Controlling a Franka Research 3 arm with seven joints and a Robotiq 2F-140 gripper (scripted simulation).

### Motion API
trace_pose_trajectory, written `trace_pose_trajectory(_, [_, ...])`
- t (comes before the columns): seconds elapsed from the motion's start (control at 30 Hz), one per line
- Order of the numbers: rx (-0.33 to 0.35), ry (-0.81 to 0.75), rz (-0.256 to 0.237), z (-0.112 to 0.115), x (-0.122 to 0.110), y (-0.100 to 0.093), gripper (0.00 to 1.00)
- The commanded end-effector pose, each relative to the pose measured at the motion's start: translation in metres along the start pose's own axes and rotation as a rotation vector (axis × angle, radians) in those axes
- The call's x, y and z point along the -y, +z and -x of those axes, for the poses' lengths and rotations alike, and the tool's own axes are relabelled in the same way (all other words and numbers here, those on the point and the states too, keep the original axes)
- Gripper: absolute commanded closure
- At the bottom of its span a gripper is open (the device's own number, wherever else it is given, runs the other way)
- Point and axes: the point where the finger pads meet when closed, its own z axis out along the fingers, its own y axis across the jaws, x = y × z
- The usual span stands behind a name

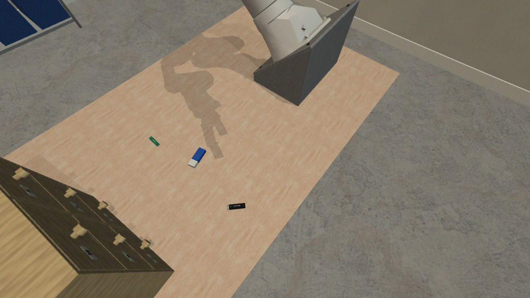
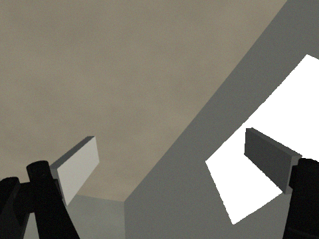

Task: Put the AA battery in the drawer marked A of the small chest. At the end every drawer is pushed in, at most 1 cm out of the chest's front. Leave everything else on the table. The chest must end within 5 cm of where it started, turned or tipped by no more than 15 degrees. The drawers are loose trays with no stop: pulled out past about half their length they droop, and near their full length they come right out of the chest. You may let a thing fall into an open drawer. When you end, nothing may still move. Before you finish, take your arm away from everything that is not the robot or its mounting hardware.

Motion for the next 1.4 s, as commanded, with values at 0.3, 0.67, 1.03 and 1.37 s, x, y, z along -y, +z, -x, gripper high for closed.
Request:
trace_pose_trajectory(0.3, [0.0, 0.0, 0.0, 0.0, 0.0, 0.0, 0.0])
trace_pose_trajectory(0.67, [0.005, -0.035, 0.008, 0.005, 0.0, 0.001, 0.0])
trace_pose_trajectory(1.03, [0.056, -0.6, 0.112, 0.07, -0.009, 0.01, 0.0])
trace_pose_trajectory(1.37, [0.056, -0.968, 0.188, 0.076, -0.009, 0.01, 0.0])
